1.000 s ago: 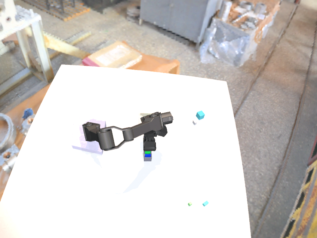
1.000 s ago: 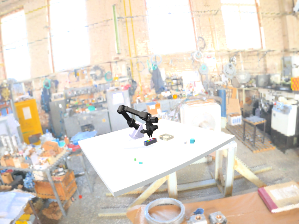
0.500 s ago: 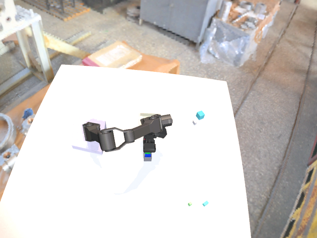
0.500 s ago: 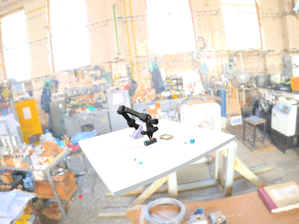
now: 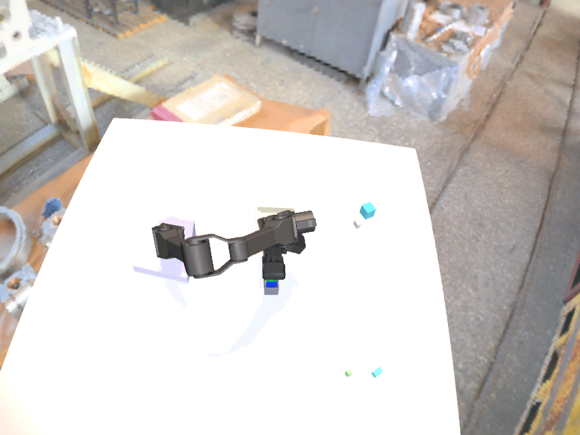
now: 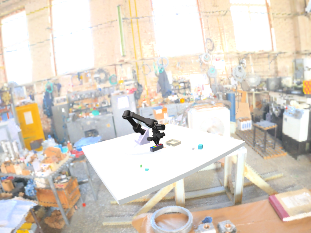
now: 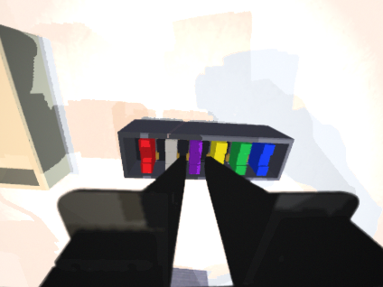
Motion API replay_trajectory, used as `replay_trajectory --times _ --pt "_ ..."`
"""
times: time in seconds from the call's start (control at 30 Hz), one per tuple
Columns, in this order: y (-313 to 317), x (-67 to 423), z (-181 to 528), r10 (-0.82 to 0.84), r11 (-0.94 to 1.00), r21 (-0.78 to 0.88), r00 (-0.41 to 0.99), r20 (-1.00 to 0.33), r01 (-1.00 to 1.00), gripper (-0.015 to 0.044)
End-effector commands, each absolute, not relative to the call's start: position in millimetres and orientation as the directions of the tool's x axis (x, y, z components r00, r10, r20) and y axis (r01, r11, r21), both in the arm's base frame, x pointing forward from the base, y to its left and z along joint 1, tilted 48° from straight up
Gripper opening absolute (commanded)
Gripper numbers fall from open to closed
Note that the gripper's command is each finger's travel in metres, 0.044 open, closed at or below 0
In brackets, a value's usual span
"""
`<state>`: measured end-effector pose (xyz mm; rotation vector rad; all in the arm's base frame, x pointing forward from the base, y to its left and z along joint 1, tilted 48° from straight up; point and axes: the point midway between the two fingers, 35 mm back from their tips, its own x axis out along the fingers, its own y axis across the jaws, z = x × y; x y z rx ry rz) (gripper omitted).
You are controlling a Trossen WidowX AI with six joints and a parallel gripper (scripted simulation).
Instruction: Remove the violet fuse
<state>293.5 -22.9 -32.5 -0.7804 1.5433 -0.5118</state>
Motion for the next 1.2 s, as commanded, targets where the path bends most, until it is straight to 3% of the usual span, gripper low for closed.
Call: replay_trajectory --times 0.0,0.47,0.83,1.17 --pt "-25.8 293.5 -34.8 -0.736 0.665 -0.723 0.001 -0.677 -0.186 0.0074" --pt "-30.3 293.4 -38.8 -0.736 0.665 -0.723 0.001 -0.677 -0.186 0.0074" --pt "-29.1 293.5 -38.0 -0.732 0.670 -0.720 0.000 -0.681 -0.179 0.0001" --pt "-26.7 293.7 -36.0 -0.732 0.670 -0.720 0.000 -0.681 -0.180 0.0000"
